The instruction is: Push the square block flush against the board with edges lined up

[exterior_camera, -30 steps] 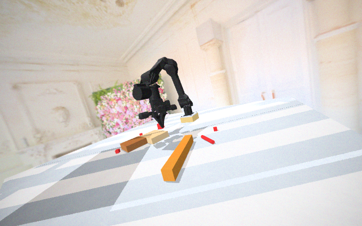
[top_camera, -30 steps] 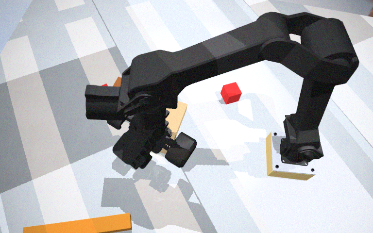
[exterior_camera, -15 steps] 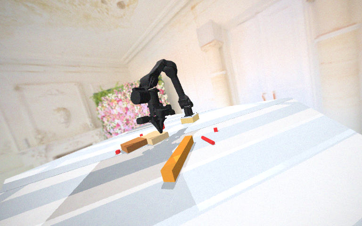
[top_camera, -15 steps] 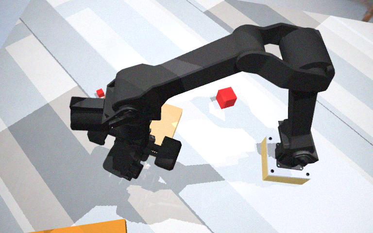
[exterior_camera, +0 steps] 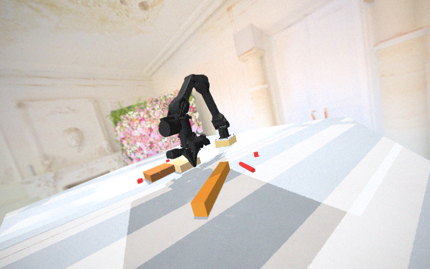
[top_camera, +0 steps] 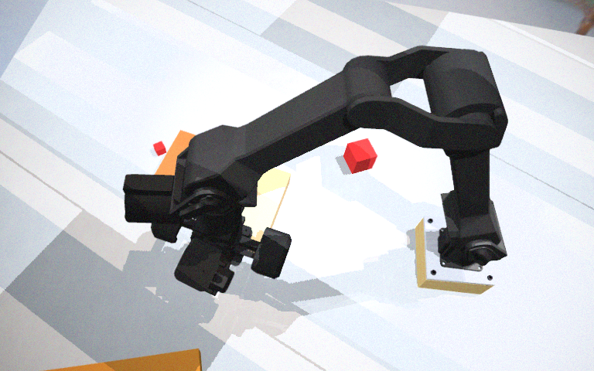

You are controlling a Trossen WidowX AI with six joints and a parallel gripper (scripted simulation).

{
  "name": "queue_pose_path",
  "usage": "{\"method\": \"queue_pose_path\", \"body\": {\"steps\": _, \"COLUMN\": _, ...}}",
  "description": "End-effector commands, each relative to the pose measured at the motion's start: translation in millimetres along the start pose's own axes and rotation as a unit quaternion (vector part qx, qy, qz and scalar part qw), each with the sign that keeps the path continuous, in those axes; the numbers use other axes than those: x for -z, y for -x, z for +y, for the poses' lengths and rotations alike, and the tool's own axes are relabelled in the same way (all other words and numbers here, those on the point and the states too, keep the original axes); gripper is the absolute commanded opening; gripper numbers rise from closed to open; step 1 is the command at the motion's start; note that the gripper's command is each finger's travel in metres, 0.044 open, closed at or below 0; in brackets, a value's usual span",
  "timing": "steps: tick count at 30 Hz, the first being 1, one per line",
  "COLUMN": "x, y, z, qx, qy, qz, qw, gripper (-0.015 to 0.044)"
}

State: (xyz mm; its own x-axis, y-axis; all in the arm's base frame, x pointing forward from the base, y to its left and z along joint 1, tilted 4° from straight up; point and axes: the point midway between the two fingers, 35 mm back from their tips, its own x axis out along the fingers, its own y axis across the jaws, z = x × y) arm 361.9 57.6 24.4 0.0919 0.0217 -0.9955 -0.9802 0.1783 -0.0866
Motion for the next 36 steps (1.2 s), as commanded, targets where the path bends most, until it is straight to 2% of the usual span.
{"method": "queue_pose_path", "body": {"steps": 1, "x": 4, "y": 0, "z": 0, "qx": 0.001, "qy": 0.002, "qz": 0.001, "qw": 1.0, "gripper": 0.0}}
{"method": "queue_pose_path", "body": {"steps": 36, "x": 31, "y": -1, "z": -1, "qx": 0.001, "qy": 0.002, "qz": 0.002, "qw": 1.0, "gripper": 0.0}}
